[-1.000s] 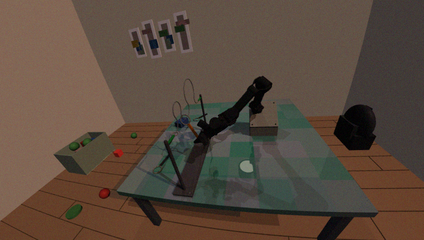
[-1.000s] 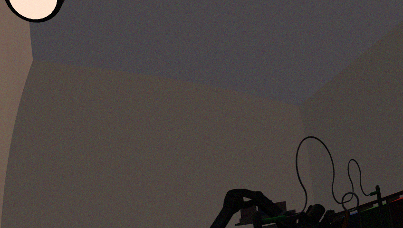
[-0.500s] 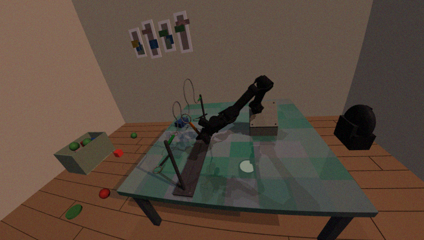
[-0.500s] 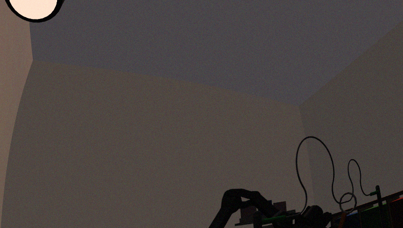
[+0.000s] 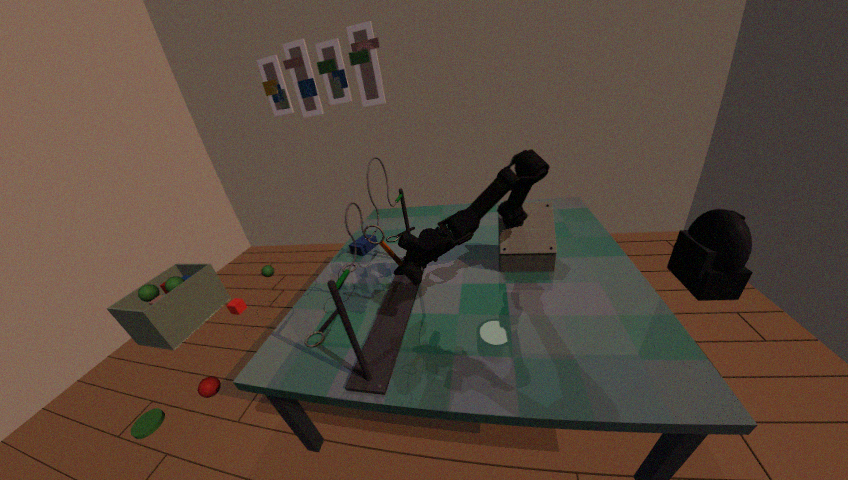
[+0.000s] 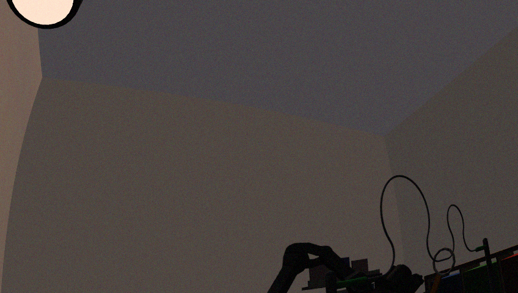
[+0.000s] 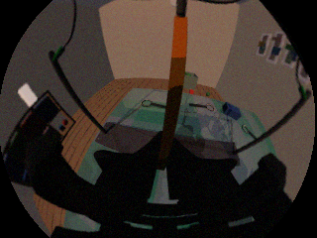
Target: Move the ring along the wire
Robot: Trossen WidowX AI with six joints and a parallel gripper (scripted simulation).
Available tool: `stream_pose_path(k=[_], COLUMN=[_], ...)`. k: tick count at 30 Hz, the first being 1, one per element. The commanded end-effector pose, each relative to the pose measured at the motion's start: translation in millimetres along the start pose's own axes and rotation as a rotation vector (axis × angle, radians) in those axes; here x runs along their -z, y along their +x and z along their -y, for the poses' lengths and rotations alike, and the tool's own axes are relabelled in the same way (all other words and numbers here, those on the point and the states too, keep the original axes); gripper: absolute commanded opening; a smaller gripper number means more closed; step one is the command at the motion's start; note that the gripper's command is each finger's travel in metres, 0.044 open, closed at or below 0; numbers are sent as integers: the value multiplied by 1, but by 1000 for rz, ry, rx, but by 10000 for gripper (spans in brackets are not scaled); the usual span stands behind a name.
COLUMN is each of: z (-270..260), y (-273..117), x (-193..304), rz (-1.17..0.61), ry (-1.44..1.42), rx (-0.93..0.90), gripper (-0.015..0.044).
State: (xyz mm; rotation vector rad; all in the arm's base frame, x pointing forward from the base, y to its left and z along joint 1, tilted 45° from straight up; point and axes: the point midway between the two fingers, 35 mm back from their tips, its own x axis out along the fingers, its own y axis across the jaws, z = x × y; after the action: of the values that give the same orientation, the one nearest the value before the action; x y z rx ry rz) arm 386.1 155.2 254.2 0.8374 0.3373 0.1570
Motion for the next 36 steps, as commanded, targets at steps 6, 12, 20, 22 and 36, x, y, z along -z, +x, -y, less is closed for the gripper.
stream_pose_path(k=[6, 12, 20, 22, 36], z=[12, 24, 45, 50, 94], y=[-3, -5, -8, -10, -23], x=[-4, -4, -5, -6, -21], rz=[6, 2, -9, -12, -42], ry=[-34, -74, -167, -196, -445], rx=[12, 35, 88, 104, 245], gripper=[-150, -150, -150, -150, -150])
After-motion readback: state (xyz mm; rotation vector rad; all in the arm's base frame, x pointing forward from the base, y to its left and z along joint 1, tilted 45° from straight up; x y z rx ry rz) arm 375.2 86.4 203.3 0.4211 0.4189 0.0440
